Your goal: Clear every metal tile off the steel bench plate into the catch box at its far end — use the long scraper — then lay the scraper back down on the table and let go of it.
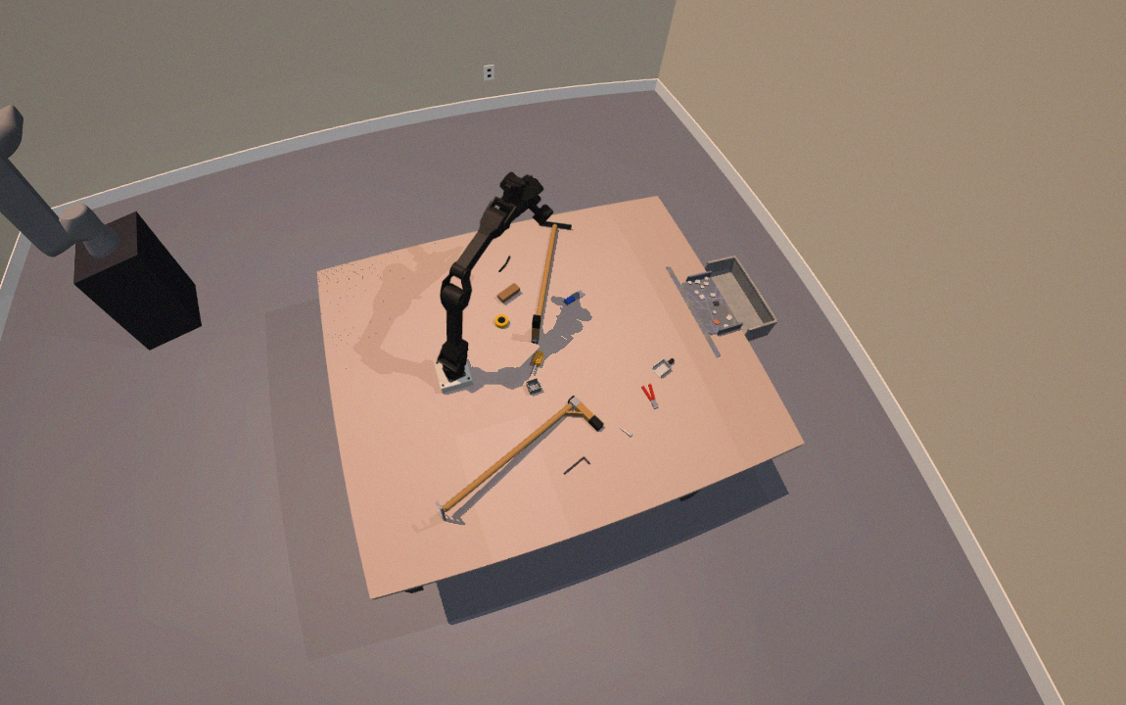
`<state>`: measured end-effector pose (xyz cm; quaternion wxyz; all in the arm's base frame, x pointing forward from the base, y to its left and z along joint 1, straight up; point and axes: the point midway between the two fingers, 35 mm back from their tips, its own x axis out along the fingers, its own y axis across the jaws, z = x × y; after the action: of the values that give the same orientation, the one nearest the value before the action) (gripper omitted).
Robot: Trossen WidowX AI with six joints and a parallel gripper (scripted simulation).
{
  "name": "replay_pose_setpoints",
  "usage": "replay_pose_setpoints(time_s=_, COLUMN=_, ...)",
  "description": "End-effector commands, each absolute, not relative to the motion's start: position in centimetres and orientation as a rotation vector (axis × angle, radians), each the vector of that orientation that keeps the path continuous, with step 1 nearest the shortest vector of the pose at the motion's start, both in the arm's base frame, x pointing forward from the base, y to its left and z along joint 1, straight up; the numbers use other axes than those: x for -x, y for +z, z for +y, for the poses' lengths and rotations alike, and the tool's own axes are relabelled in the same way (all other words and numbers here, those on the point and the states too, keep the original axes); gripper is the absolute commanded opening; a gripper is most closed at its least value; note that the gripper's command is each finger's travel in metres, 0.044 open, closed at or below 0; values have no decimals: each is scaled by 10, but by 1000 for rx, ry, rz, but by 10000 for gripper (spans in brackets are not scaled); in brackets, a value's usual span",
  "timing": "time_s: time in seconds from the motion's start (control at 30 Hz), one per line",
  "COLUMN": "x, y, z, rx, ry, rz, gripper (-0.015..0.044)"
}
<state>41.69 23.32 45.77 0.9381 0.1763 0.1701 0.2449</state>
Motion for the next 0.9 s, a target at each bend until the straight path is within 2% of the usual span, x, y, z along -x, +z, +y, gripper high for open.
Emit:
replay_pose_setpoints(time_s=0.0, x=-423, y=450, z=225, rx=-337, ry=473, rz=363, gripper=0)
replay_pose_setpoints(time_s=0.87, x=-451, y=408, z=169, rx=-218, ry=332, rz=469, gripper=0)
